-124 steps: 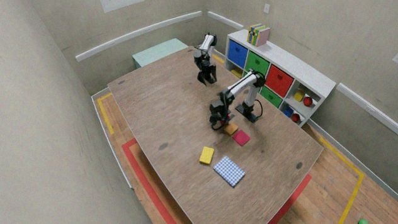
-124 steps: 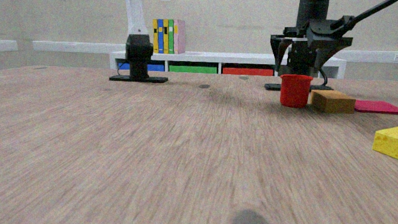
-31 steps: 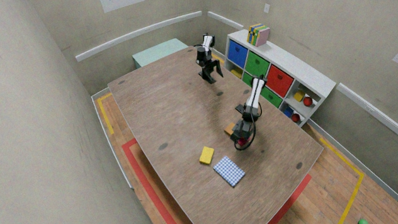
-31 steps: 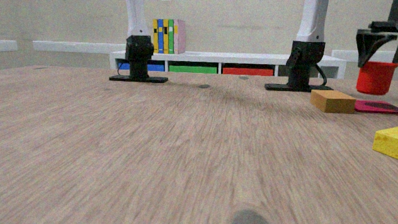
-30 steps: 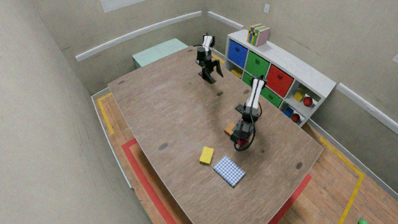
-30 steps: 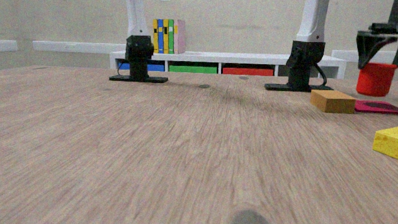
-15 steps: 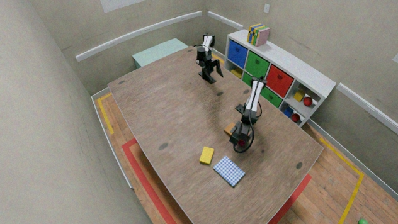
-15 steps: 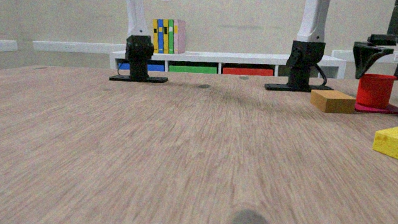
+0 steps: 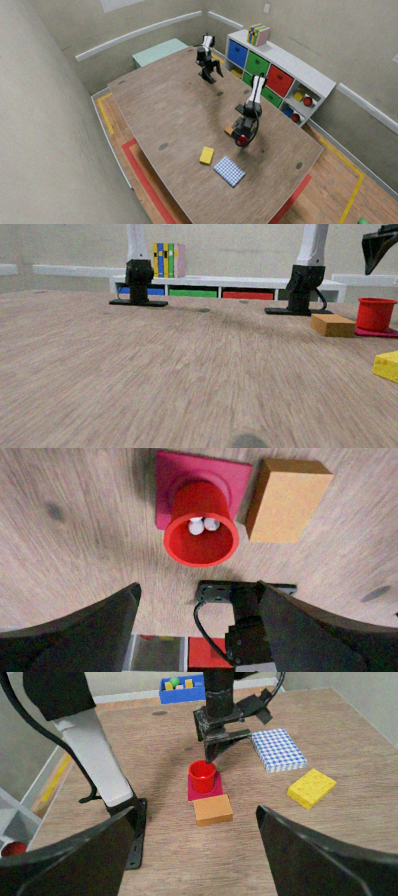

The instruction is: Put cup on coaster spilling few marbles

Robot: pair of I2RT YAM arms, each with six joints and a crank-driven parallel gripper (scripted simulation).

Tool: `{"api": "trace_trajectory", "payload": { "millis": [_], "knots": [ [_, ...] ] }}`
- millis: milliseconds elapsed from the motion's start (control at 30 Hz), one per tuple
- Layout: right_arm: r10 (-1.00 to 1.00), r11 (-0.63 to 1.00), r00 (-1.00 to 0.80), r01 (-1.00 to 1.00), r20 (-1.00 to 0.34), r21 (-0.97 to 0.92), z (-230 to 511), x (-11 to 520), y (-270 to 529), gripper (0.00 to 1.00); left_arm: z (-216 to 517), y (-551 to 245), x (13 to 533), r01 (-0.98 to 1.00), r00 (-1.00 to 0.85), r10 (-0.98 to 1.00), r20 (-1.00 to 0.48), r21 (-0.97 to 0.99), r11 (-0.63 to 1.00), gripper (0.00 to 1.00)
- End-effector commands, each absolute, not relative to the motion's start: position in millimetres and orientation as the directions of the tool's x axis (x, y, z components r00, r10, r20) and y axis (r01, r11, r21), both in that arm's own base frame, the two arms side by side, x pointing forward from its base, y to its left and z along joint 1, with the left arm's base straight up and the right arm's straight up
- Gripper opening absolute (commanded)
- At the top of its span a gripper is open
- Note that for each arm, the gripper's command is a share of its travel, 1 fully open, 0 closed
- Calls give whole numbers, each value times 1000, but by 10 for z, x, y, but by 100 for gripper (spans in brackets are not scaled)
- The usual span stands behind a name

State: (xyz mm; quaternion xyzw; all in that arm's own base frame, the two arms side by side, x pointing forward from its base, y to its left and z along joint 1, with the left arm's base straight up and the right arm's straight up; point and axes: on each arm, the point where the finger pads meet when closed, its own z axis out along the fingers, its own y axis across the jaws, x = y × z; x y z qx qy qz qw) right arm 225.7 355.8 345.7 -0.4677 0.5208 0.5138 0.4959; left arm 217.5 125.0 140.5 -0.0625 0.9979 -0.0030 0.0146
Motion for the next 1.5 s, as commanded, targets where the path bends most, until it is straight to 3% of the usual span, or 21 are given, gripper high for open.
{"api": "trace_trajectory", "payload": {
  "millis": [0, 200, 267, 467, 700, 1467],
  "knots": [
    [29, 27, -69, -997, -997, 70, 3485, 2245, 3575, 100, 1563, 1248, 2212, -123, -984, -127, -122, -39, 992, 100],
    [32, -2, -59, -998, -998, 59, 3550, 2218, 3709, 100, 1481, 1287, 2259, -128, -941, -147, -305, -81, 988, 100],
    [32, -2, -59, -998, -998, 59, 3550, 2218, 3709, 100, 1481, 1287, 2259, -128, -941, -147, -305, -81, 988, 100],
    [7, -13, -61, -998, -998, 61, 3489, 2215, 3843, 100, 1411, 1343, 2184, -131, -821, -161, -547, -94, 987, 100],
    [-23, -27, -60, -998, -998, 61, 3412, 2202, 3972, 100, 1279, 1358, 2018, -147, -691, -144, -709, -58, 987, 100],
    [-73, -32, -48, -998, -996, 50, 3304, 2178, 4166, 100, 989, 1207, 1828, -131, -633, -79, -770, 5, 991, 100]
  ]
}}
